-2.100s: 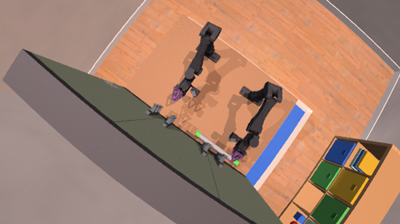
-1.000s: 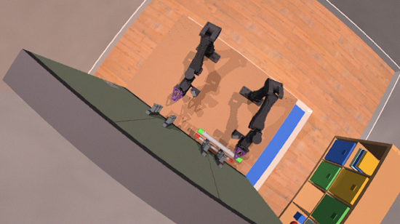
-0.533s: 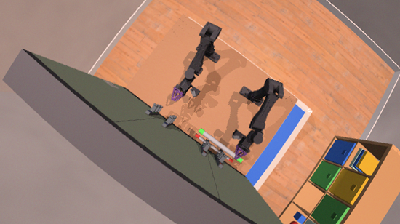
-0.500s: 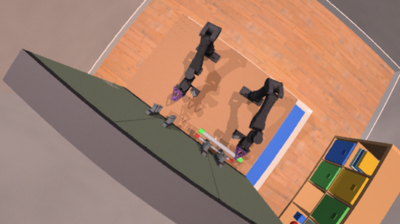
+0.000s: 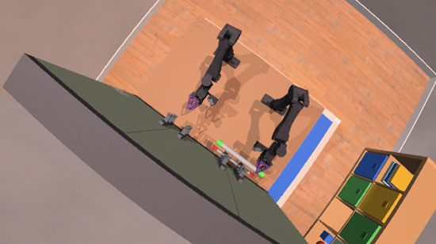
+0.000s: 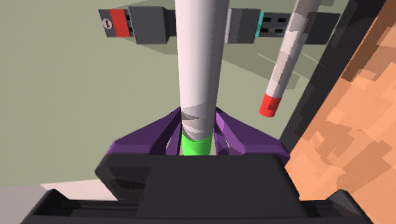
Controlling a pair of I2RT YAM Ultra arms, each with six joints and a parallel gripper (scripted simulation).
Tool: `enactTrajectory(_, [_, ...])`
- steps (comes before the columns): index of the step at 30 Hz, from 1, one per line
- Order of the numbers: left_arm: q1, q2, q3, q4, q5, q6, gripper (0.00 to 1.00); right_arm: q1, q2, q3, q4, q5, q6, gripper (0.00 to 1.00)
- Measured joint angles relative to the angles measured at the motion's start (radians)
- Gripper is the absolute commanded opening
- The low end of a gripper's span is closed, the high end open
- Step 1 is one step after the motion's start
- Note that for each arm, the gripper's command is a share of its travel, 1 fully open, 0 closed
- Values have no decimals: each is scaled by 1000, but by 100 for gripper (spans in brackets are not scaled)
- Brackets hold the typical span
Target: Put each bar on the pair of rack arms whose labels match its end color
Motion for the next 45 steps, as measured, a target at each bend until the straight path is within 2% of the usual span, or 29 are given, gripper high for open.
enactTrajectory(32, [0, 0, -14, 13, -1, 0, 0, 0, 0, 0, 0, 0, 0, 100])
enactTrajectory(45, [-70, -7, -43, 16, -64, 0, 0, 0, 0, 0, 0, 0, 0, 100])
